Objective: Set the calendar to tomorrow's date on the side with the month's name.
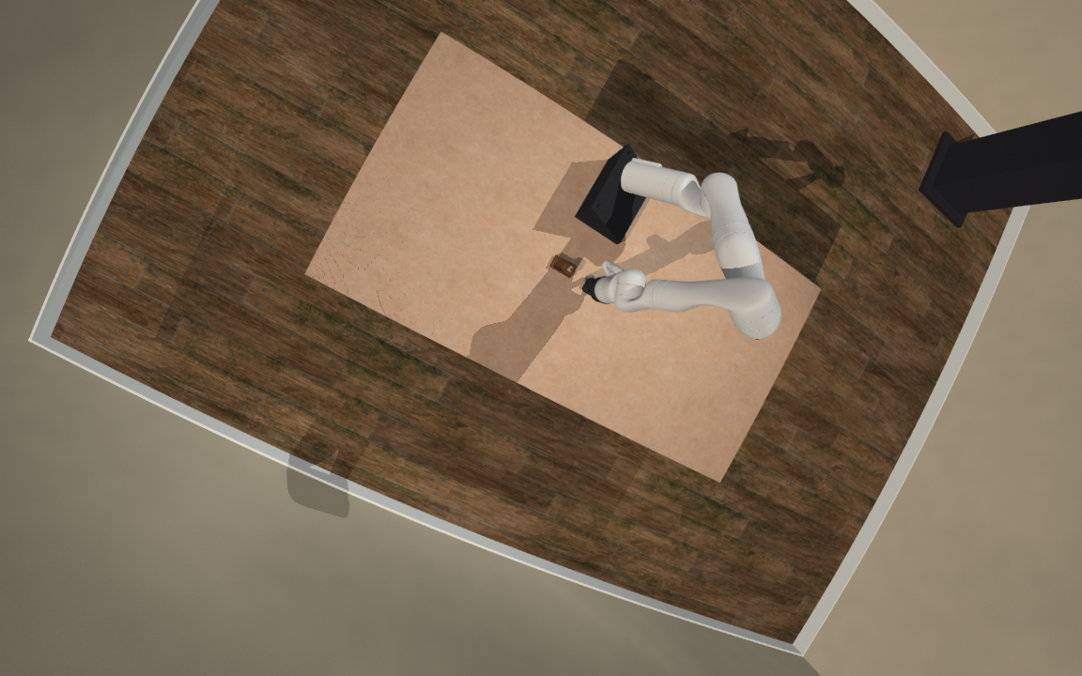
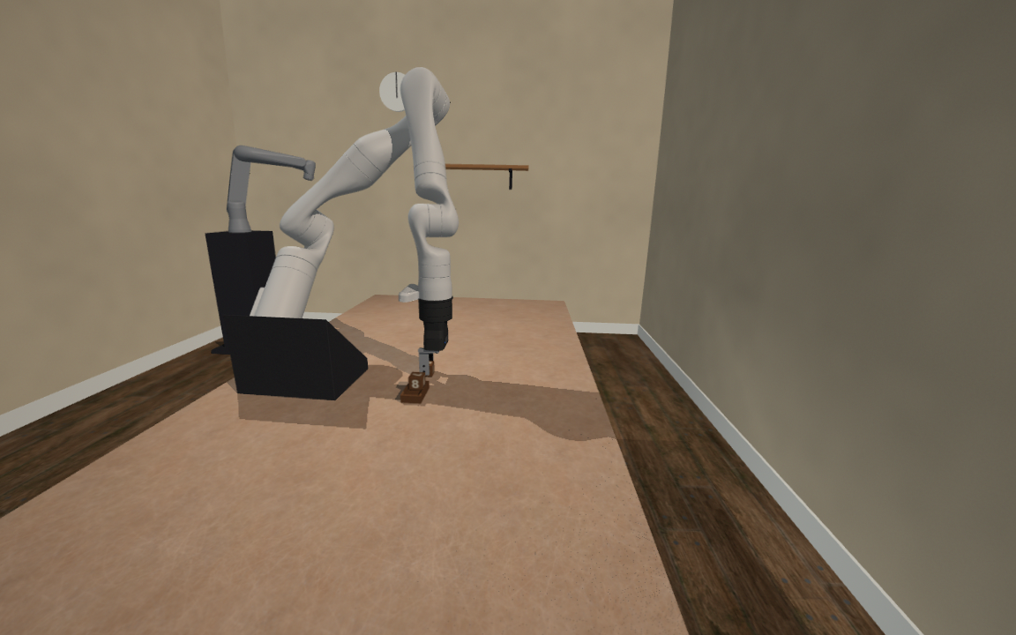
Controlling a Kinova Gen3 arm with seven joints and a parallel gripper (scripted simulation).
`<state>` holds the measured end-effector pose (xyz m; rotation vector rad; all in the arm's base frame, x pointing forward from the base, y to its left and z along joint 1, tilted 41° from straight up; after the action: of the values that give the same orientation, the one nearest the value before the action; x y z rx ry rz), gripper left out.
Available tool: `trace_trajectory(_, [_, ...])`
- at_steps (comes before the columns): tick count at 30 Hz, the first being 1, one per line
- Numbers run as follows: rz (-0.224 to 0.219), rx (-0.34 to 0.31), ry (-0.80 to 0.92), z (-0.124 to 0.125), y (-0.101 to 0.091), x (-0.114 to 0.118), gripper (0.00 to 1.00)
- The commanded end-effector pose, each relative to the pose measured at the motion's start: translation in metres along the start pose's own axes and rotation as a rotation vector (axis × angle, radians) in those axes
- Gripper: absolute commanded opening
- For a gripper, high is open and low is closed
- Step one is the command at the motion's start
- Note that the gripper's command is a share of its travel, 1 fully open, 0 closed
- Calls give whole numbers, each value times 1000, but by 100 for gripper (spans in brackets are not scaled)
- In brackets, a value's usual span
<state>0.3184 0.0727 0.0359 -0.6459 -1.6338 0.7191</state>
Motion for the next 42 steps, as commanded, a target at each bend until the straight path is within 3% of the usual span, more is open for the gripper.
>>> trace_trajectory(1, [1,-1,0,0,0,0,81])
trace_trajectory(2, [1,-1,0,0,0,0,87])
trace_trajectory(18, [1,-1,0,0,-5,0,87])
trace_trajectory(27, [1,-1,0,0,-45,0,87])
trace_trajectory(29, [1,-1,0,0,-45,0,87])
trace_trajectory(36, [1,-1,0,0,-79,0,87])
trace_trajectory(42, [1,-1,0,0,-90,0,87])
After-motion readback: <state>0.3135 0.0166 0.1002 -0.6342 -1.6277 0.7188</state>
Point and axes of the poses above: the point where the finger pads meet when closed, its own y axis out along the fingers, its own x axis across the jaws, z = x × y, the point moved 6 cm from there along -y, back along the fingers, and after that the axes turned 9 degrees about -y, right-handed, at the moved point
